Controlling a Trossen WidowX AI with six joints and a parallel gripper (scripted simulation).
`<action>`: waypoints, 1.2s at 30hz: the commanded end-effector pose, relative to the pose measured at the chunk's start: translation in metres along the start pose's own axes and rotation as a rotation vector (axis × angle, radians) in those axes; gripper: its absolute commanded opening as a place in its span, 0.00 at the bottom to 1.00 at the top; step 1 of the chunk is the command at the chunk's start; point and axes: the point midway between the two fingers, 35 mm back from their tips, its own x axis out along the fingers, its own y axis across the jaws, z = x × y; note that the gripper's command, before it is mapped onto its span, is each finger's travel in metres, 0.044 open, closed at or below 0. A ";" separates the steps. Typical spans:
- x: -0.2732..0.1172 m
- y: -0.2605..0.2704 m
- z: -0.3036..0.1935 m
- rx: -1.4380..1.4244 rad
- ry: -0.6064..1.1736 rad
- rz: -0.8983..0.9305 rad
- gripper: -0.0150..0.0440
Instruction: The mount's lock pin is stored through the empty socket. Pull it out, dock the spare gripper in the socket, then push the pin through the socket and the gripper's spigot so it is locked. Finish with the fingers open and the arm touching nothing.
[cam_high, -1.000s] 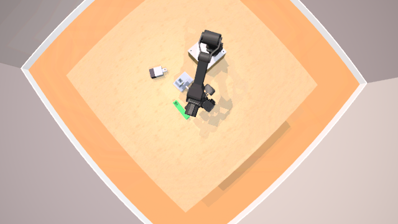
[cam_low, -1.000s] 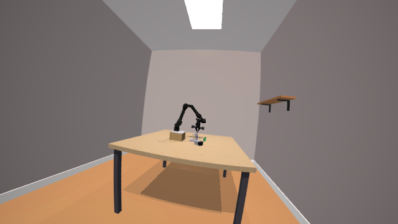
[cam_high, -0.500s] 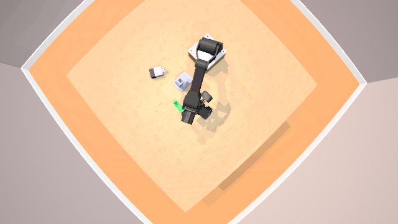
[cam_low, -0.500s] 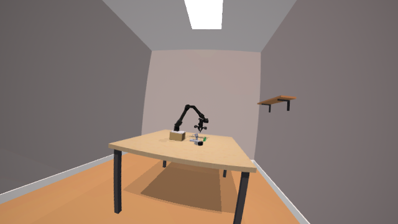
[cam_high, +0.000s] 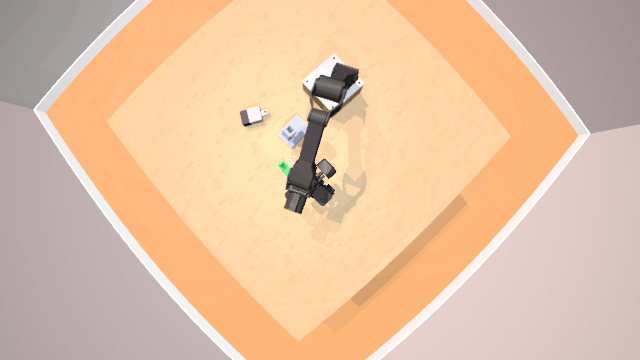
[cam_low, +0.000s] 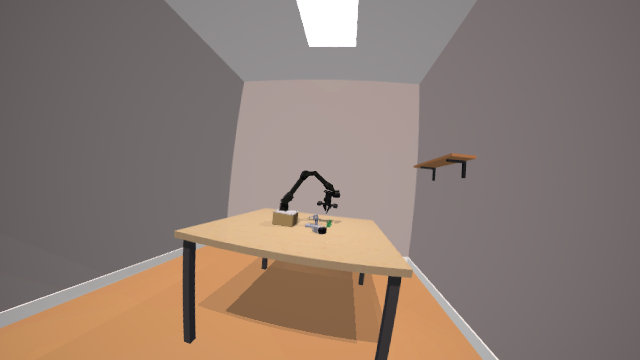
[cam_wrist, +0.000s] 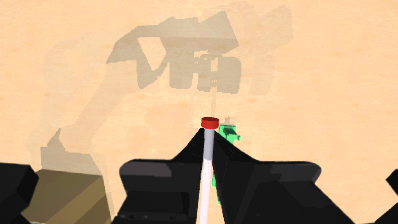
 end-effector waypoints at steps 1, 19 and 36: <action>-0.001 -0.011 0.004 0.013 0.000 -0.005 0.25; 0.002 -0.046 0.016 0.048 -0.004 -0.016 0.25; 0.028 -0.049 0.011 0.046 -0.007 -0.017 0.25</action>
